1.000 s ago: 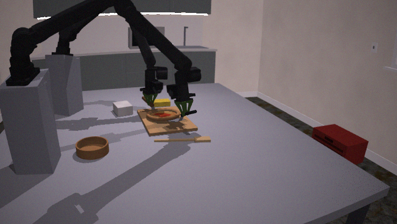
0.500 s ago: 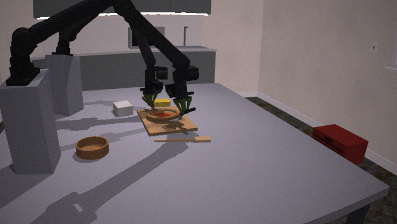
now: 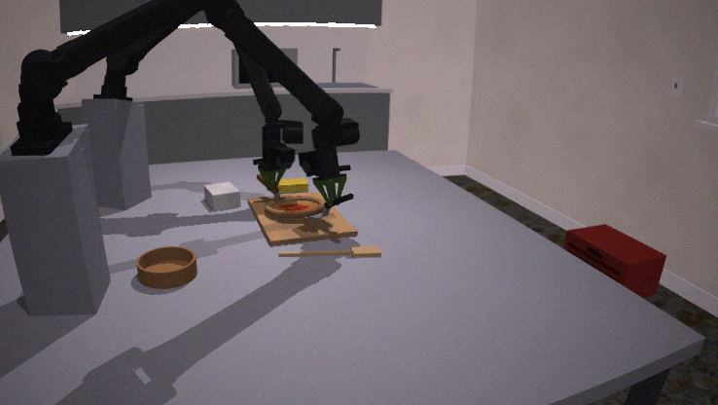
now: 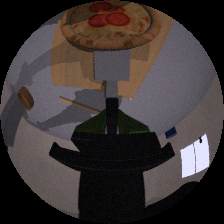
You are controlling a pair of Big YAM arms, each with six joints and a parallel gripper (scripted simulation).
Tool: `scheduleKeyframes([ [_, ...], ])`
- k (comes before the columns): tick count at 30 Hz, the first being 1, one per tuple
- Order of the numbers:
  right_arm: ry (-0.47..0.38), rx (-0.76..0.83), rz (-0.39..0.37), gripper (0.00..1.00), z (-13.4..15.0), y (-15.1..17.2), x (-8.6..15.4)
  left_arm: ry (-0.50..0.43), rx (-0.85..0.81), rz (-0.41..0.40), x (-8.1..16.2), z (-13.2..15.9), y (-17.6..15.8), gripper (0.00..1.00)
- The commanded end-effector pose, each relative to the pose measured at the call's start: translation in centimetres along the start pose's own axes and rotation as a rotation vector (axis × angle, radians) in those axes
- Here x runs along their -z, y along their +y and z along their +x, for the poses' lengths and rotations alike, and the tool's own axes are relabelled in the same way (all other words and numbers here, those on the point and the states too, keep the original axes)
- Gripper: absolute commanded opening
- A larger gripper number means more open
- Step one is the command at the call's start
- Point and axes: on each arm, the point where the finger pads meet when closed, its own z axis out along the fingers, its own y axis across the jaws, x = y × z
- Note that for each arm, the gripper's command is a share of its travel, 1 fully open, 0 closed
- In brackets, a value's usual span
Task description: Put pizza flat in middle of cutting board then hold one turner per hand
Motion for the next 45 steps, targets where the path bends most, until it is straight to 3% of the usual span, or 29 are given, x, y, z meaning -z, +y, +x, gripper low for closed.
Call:
scheduleKeyframes([
  [1, -0.004, -0.016, 0.077, 0.06, 0.3, -3.5, 4.2, -0.056, 0.025, -0.067, 2.7, -2.0, 3.4, 0.06],
  [23, -0.004, -0.017, 0.077, 0.06, 0.3, -3.5, 4.2, -0.058, 0.020, -0.066, 2.7, -2.3, 3.2, 0.06],
  [24, -0.007, -0.039, 0.098, 0.06, 2.5, -4.6, 5.4, -0.057, 0.023, -0.067, 2.7, -2.2, 3.3, 0.06],
  [25, -0.007, -0.047, 0.093, 0.06, 3.3, -4.5, 5.0, -0.057, 0.023, -0.067, 2.7, -2.2, 3.3, 0.06],
  [36, 0.008, -0.051, 0.103, 0.06, 5.3, -4.7, 4.7, -0.039, 0.021, -0.054, 2.6, -1.6, 3.0, 0.06],
  [39, 0.003, -0.021, 0.062, 0.06, 4.5, -2.7, 3.6, -0.035, 0.021, -0.050, 2.5, -1.5, 2.9, 0.06],
  [44, 0.007, -0.029, 0.108, 0.06, 4.1, -4.5, 5.2, -0.038, 0.023, -0.054, 2.5, -1.5, 3.0, 0.06],
  [45, 0.002, -0.034, 0.082, 0.06, 5.6, -3.5, 3.6, -0.032, 0.012, -0.036, 1.7, -1.2, 2.0, 0.06],
])
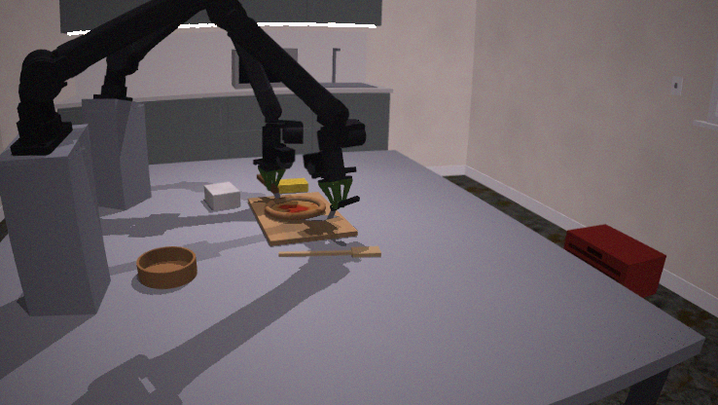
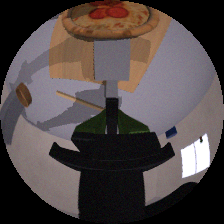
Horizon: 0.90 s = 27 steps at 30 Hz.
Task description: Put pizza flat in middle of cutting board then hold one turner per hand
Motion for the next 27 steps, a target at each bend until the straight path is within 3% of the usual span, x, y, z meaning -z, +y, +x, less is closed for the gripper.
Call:
scheduleKeyframes([
  [1, -0.001, -0.029, 0.067, 0.06, 3.2, -2.6, 3.6, -0.042, 0.022, -0.048, 2.5, -1.5, 2.9, 0.06],
  [3, 0.002, -0.042, 0.081, 0.06, 4.4, -3.7, 4.4, -0.041, 0.023, -0.046, 2.4, -1.4, 2.8, 0.06],
  [9, 0.010, -0.044, 0.079, 0.06, 5.2, -3.3, 3.6, -0.036, 0.023, -0.042, 2.3, -1.2, 2.7, 0.06],
  [12, 0.001, -0.013, 0.065, 0.06, 3.5, -2.8, 4.1, -0.043, 0.026, -0.049, 2.4, -1.4, 2.9, 0.06],
  [16, 0.003, -0.026, 0.096, 0.06, 3.9, -4.0, 4.8, -0.043, 0.026, -0.049, 2.4, -1.4, 2.9, 0.06],
  [17, 0.006, -0.031, 0.062, 0.06, 5.2, -2.4, 2.5, -0.043, 0.026, -0.049, 2.4, -1.4, 2.9, 0.06],
  [22, 0.011, -0.050, 0.099, 0.06, 7.3, -4.0, 3.5, -0.045, 0.027, -0.051, 2.4, -1.3, 3.0, 0.06],
  [23, 0.010, -0.045, 0.089, 0.06, 7.4, -3.8, 3.4, -0.045, 0.028, -0.051, 2.4, -1.3, 3.0, 0.06],
  [25, 0.008, -0.018, 0.031, 0.06, 5.8, -2.0, 0.2, -0.046, 0.028, -0.052, 2.5, -1.4, 3.1, 0.06],
  [27, 0.004, -0.021, 0.055, 0.06, 5.4, -2.6, 0.8, -0.046, 0.029, -0.053, 2.5, -1.3, 3.1, 0.06],
])
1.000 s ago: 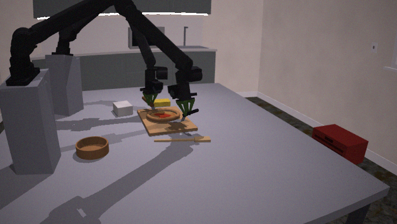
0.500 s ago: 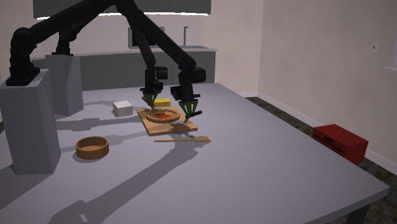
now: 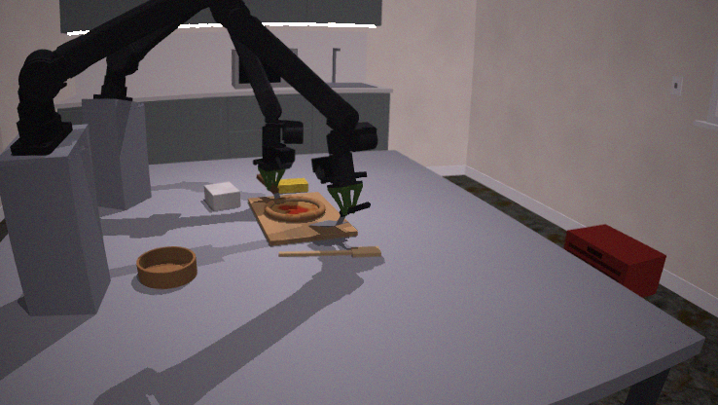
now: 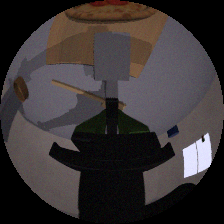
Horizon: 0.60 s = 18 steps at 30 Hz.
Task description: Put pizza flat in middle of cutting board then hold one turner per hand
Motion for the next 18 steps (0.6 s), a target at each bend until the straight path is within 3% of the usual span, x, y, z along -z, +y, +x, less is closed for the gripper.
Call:
scheduleKeyframes([
  [1, 0.002, -0.002, 0.056, 0.06, 0.3, -2.7, 2.1, -0.047, 0.029, -0.054, 2.5, -1.4, 3.1, 0.06],
  [3, 0.003, 0.004, 0.063, 0.06, 0.8, -3.1, 3.0, -0.048, 0.030, -0.055, 2.5, -1.4, 3.2, 0.06],
  [6, 0.004, 0.011, 0.049, 0.06, 0.0, -2.6, 2.0, -0.048, 0.030, -0.055, 2.5, -1.4, 3.2, 0.06],
  [7, 0.007, -0.002, 0.035, 0.06, 1.9, -2.2, 1.1, -0.048, 0.030, -0.055, 2.5, -1.4, 3.2, 0.06],
  [9, 0.005, -0.002, 0.024, 0.06, 1.5, -1.8, 0.2, -0.049, 0.031, -0.057, 2.6, -1.4, 3.2, 0.06],
  [11, 0.007, -0.013, 0.042, 0.06, 2.3, -2.5, 1.5, -0.049, 0.031, -0.057, 2.6, -1.4, 3.3, 0.06],
  [14, 0.008, -0.002, 0.054, 0.06, 1.5, -2.9, 2.3, 0.041, 0.033, -0.049, 4.7, -3.0, 2.4, 0.06],
  [16, 0.008, 0.000, 0.054, 0.06, 1.4, -2.9, 2.4, 0.113, 0.021, -0.011, 2.4, -2.6, 0.3, 0.06],
  [18, 0.008, -0.005, 0.055, 0.06, 1.8, -3.0, 2.4, 0.147, 0.019, -0.014, 2.9, -2.9, 0.3, 0.06],
])
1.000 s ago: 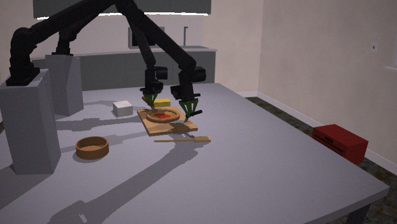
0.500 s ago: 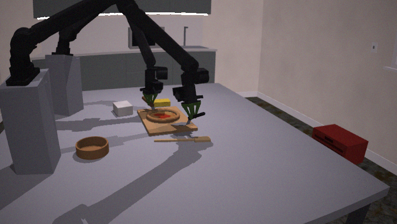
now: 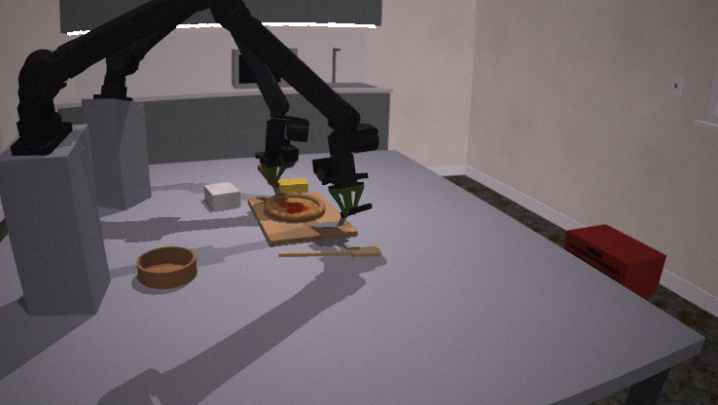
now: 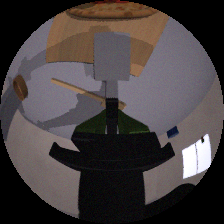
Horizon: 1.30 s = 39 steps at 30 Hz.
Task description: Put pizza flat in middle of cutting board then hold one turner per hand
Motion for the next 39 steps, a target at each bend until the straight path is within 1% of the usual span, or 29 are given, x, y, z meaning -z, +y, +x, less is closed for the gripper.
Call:
scheduleKeyframes([
  [1, 0.009, -0.022, 0.059, 0.06, 1.6, -3.0, 2.8, 0.022, 0.024, -0.006, 1.3, -2.5, 0.2, 0.06],
  [2, 0.009, -0.023, 0.060, 0.06, 1.6, -3.0, 2.8, 0.041, 0.026, -0.005, 1.5, -2.5, 0.2, 0.06],
  [5, 0.009, -0.023, 0.060, 0.06, 1.6, -3.0, 2.8, 0.040, 0.005, -0.013, 1.4, -2.2, 0.7, 0.06],
  [6, 0.009, -0.028, 0.065, 0.06, 1.7, -3.1, 2.8, 0.082, 0.037, 0.000, 1.4, -1.2, 0.8, 0.06],
  [7, 0.009, -0.028, 0.061, 0.06, 2.0, -3.1, 2.9, 0.099, 0.026, -0.007, 2.1, -2.2, 0.2, 0.06],
  [8, 0.009, -0.026, 0.060, 0.06, 2.1, -3.1, 2.9, 0.118, 0.030, -0.007, 2.5, -2.3, 0.2, 0.06],
  [9, 0.009, -0.028, 0.060, 0.06, 2.3, -3.0, 2.8, 0.117, 0.017, -0.009, 2.3, -2.2, 0.2, 0.06],
  [10, 0.009, -0.029, 0.060, 0.06, 2.4, -3.0, 2.8, 0.094, 0.004, -0.023, 3.1, -2.1, 0.6, 0.06],
  [11, 0.009, -0.038, 0.062, 0.06, 2.5, -3.1, 2.9, 0.099, 0.026, -0.017, 3.2, -1.0, 0.8, 0.06],
  [13, 0.009, -0.033, 0.063, 0.06, 2.2, -3.2, 3.1, 0.109, 0.024, -0.006, 2.9, -0.6, 0.6, 0.06],
  [15, 0.009, -0.034, 0.063, 0.06, 2.2, -3.1, 3.0, 0.099, 0.030, -0.017, 3.2, -1.1, 1.3, 0.06],
  [16, 0.009, -0.034, 0.062, 0.06, 2.3, -3.1, 3.0, 0.086, 0.020, -0.030, 3.8, -0.1, 2.1, 0.06],
  [17, 0.009, -0.034, 0.062, 0.06, 2.3, -3.1, 3.0, 0.087, 0.020, -0.032, 3.8, 0.0, 2.2, 0.06],
  [22, 0.009, -0.035, 0.062, 0.06, 2.3, -3.1, 2.9, 0.090, 0.025, -0.028, 3.8, 0.5, 2.2, 0.06],
  [23, 0.009, -0.032, 0.064, 0.06, 1.9, -3.1, 2.8, 0.092, 0.022, -0.027, 3.3, 0.7, 2.1, 0.06],
  [25, 0.009, -0.036, 0.060, 0.06, 2.4, -3.1, 2.9, 0.089, 0.025, -0.032, 3.7, 1.1, 2.3, 0.06],
  [39, 0.009, -0.035, 0.059, 0.06, 2.3, -3.0, 2.8, 0.090, 0.023, -0.028, 3.4, 2.6, 2.1, 0.06],
])
